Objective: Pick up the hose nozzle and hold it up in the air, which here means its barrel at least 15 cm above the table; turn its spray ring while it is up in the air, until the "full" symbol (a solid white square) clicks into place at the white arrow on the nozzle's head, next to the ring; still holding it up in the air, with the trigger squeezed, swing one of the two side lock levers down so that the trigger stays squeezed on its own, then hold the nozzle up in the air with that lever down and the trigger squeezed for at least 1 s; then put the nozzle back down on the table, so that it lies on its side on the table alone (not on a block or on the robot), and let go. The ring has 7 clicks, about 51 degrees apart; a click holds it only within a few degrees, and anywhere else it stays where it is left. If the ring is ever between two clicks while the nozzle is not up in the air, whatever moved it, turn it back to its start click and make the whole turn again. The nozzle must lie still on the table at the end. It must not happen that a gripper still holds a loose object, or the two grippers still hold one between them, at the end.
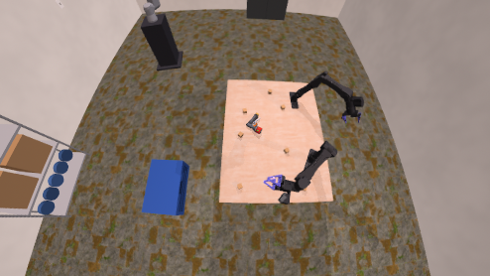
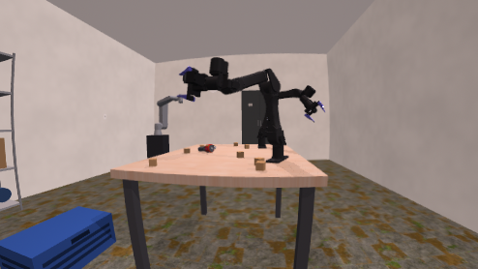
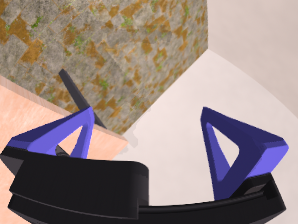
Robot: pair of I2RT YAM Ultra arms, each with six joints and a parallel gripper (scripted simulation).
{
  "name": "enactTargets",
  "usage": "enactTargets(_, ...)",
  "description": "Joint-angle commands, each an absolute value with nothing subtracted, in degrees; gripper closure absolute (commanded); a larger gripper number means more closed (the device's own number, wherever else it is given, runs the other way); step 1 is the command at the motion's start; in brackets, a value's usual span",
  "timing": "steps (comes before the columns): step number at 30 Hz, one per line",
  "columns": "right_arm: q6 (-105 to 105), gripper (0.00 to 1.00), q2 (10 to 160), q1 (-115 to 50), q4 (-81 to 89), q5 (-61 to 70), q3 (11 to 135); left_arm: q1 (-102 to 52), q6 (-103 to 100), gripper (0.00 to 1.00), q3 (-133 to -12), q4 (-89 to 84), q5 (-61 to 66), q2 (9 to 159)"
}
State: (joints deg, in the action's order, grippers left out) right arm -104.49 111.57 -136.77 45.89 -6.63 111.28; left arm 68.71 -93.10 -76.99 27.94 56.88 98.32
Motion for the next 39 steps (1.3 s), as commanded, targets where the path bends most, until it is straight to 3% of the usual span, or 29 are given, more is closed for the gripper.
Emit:
enactTargets(1, -104.29, 0.00, 110.50, -136.76, 45.96, -6.48, 112.08, 68.70, -92.61, 0.00, -77.99, 28.74, 56.81, 97.16)
enactTargets(17, -104.29, 0.00, 110.50, -136.76, 45.96, -6.48, 112.08, 68.70, -92.61, 0.00, -77.99, 28.74, 56.81, 97.16)
enactTargets(39, -91.62, 0.00, 104.23, -121.70, 39.67, -5.53, 105.44, 60.84, -81.23, 0.00, -75.21, 24.77, 49.76, 92.24)
